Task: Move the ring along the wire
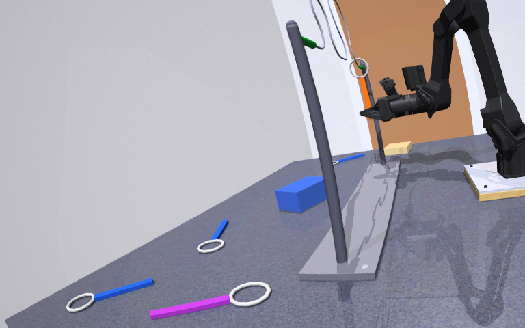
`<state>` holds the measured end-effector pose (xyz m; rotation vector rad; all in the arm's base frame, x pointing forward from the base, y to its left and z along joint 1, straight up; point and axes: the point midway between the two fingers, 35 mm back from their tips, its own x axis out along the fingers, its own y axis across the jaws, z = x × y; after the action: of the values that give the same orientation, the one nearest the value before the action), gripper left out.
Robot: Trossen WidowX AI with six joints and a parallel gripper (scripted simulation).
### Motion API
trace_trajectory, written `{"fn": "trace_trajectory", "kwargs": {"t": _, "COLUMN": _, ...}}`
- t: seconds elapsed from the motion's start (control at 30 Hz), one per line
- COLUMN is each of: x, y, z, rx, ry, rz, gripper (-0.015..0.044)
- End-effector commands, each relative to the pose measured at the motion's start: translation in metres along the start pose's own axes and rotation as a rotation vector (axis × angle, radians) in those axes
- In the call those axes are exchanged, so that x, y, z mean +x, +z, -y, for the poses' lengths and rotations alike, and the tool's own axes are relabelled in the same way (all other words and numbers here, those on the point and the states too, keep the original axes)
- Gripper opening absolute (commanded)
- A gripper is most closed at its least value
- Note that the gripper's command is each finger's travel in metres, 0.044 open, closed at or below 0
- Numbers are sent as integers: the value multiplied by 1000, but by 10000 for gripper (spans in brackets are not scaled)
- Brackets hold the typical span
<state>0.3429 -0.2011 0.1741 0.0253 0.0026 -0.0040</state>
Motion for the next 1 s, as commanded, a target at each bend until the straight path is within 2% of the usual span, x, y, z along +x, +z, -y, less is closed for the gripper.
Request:
{"fn": "trace_trajectory", "kwargs": {"t": 0.0, "x": -1, "y": 5, "z": -7, "rx": 16, "ry": -2, "rz": 10, "gripper": -150}}
{"fn": "trace_trajectory", "kwargs": {"t": 0.47, "x": -1, "y": 7, "z": -42, "rx": 186, "ry": 0, "rz": 9, "gripper": -150}}
{"fn": "trace_trajectory", "kwargs": {"t": 0.97, "x": -1, "y": 26, "z": -93, "rx": 504, "ry": 5, "rz": 3, "gripper": -150}}
